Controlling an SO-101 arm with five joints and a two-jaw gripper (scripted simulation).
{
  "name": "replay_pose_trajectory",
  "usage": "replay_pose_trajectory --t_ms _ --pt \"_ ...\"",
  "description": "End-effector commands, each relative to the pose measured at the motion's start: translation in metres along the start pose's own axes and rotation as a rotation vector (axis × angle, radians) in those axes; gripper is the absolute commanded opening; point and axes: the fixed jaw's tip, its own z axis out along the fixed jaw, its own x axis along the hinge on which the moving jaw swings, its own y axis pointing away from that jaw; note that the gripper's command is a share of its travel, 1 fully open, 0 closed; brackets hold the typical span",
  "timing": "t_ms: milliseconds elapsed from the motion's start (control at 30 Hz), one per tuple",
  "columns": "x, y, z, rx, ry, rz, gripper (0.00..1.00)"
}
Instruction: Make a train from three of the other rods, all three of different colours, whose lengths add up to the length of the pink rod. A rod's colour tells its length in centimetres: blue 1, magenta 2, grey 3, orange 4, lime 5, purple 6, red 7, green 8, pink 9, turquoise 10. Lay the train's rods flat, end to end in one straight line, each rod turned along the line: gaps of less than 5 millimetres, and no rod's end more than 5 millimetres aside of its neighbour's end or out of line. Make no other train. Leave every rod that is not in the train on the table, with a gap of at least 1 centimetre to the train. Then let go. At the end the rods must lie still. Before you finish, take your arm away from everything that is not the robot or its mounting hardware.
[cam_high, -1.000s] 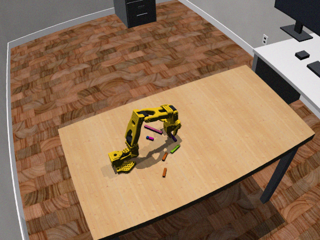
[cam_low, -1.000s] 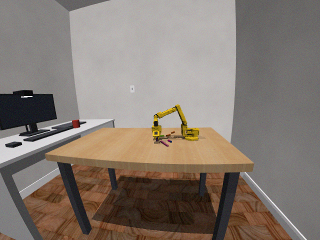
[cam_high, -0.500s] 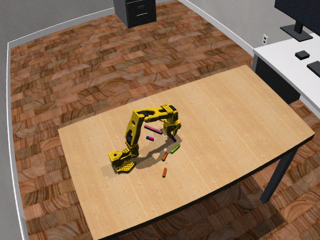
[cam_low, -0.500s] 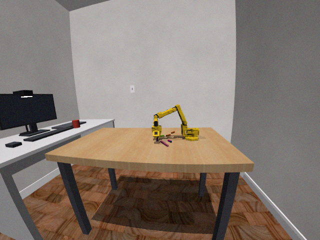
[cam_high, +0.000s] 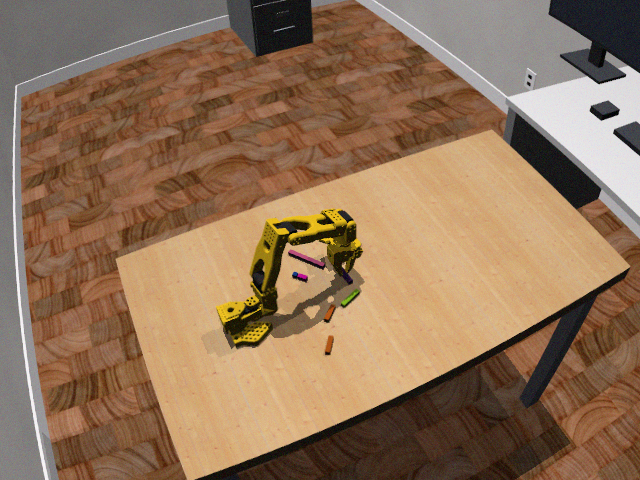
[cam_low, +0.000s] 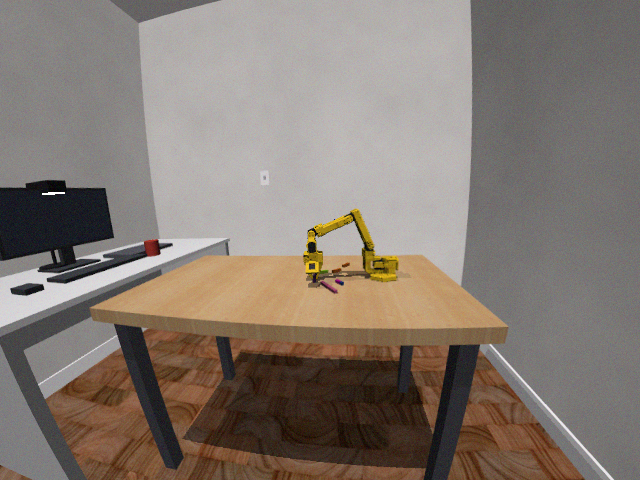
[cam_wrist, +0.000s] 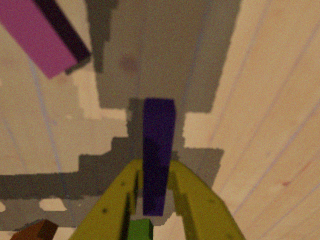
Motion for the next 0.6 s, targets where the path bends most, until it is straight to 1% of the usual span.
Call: replay_pose_trajectory --t_ms 0,333,567 --pt "0.000 -0.013 -0.016 0.095 -0.007 0.010 0.00" --pt "0.000 -0.013 -0.017 0.095 -0.007 0.010 0.00" --pt "0.000 -0.014 -0.028 0.095 -0.007 0.010 0.00"
